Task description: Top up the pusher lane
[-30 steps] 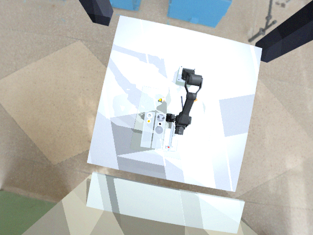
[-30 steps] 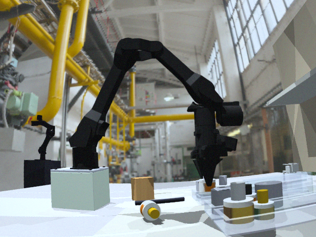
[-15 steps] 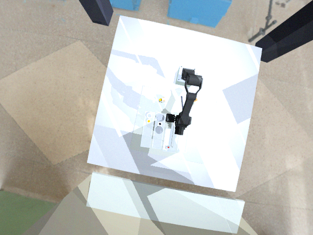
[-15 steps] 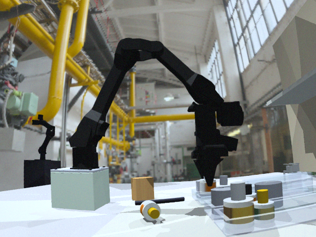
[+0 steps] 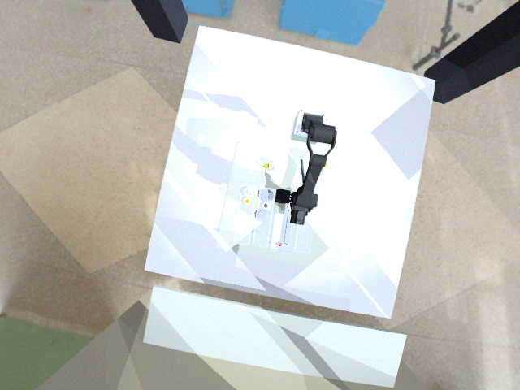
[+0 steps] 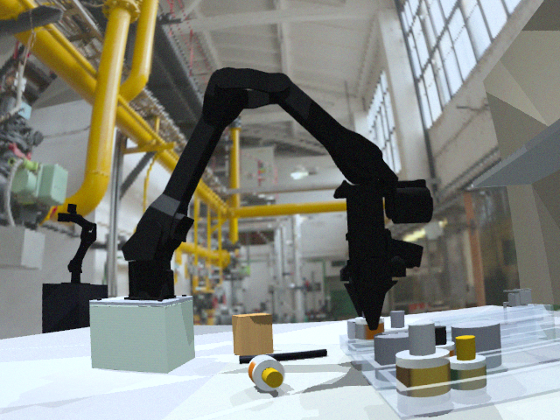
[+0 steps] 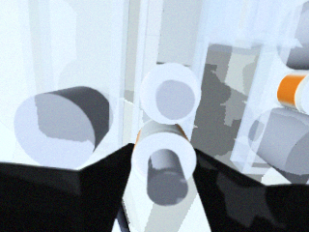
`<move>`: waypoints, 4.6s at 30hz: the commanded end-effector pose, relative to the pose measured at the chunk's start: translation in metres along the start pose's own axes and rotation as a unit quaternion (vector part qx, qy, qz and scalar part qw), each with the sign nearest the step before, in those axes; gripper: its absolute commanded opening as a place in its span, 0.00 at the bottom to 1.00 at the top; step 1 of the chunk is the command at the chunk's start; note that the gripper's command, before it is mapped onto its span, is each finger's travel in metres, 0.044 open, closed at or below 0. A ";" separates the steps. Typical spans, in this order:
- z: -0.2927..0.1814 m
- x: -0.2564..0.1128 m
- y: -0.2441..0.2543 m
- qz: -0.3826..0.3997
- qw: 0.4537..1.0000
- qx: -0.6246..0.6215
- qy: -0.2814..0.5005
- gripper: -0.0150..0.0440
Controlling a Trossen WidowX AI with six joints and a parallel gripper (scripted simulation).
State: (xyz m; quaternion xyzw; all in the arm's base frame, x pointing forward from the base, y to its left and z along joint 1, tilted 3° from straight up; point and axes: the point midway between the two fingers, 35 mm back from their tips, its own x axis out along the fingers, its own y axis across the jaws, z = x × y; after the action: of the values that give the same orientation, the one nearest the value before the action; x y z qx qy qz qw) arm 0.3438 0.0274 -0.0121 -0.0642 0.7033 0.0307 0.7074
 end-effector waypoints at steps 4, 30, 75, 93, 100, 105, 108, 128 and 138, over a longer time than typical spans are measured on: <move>0.008 -0.003 -0.001 -0.001 1.000 0.003 -0.013 0.25; 0.008 0.004 -0.001 -0.001 1.000 0.003 -0.013 0.25; 0.006 0.017 -0.001 -0.001 1.000 0.003 -0.012 0.25; 0.005 0.021 -0.001 -0.001 1.000 0.003 -0.012 0.25; 0.004 0.021 -0.001 -0.001 1.000 0.003 -0.012 0.25; 0.003 0.021 -0.001 -0.001 1.000 0.003 -0.012 0.25; 0.002 0.021 -0.001 -0.001 1.000 0.003 -0.012 0.25; -0.001 0.021 -0.001 -0.001 1.000 0.003 -0.012 0.25; -0.003 0.021 -0.001 -0.001 1.000 0.003 -0.012 0.25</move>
State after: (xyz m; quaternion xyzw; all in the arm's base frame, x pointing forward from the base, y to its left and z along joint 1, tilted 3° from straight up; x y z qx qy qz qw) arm 0.3395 0.0257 -0.0335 -0.0626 0.6984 0.0294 0.7123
